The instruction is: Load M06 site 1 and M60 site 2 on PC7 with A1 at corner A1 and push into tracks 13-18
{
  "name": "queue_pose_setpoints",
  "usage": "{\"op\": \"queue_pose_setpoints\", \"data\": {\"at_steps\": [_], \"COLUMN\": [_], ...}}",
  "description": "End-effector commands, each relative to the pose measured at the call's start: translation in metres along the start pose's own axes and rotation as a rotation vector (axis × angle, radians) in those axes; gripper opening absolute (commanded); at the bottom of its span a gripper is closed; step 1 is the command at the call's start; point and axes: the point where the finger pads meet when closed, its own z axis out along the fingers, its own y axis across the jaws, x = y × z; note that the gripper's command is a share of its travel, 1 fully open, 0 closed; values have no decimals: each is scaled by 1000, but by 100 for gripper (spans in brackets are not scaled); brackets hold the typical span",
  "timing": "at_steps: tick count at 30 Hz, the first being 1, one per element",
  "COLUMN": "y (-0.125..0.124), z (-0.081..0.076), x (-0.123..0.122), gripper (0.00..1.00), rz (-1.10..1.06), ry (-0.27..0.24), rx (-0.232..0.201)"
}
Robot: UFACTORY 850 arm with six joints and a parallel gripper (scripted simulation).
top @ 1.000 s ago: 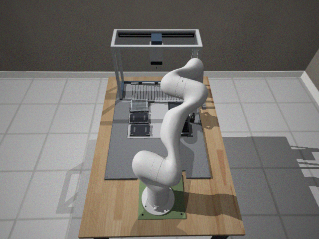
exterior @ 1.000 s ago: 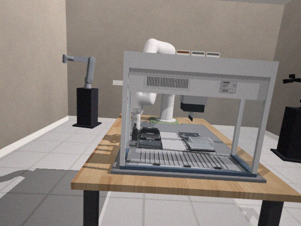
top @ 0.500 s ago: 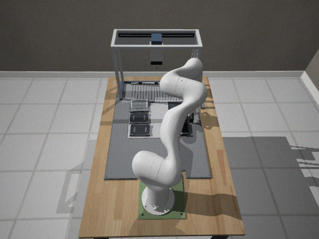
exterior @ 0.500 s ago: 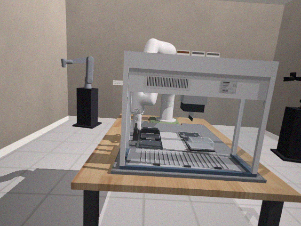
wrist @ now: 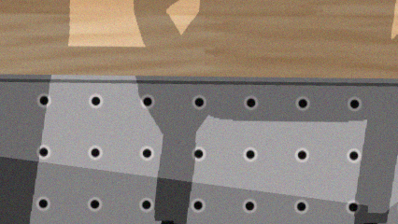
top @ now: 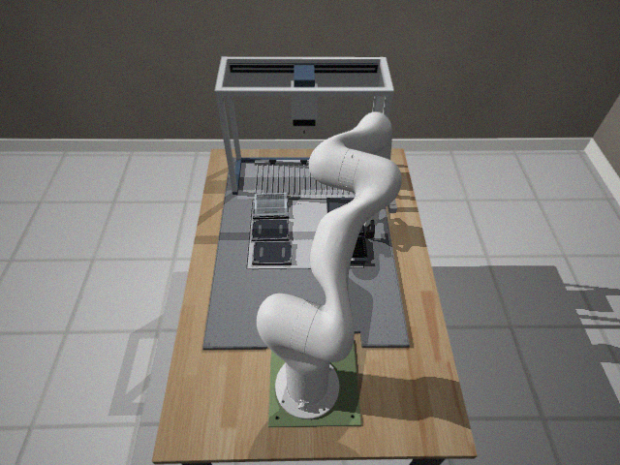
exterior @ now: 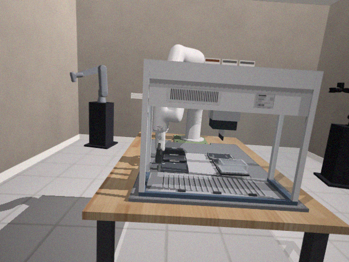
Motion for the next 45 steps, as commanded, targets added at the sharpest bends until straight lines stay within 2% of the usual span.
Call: {"op": "queue_pose_setpoints", "data": {"at_steps": [1,45], "y": [-1,-1], "z": [-1,-1], "x": [0,-20], "gripper": [100,100], "rz": [0,0], "ry": [1,1], "rx": [3,3]}}
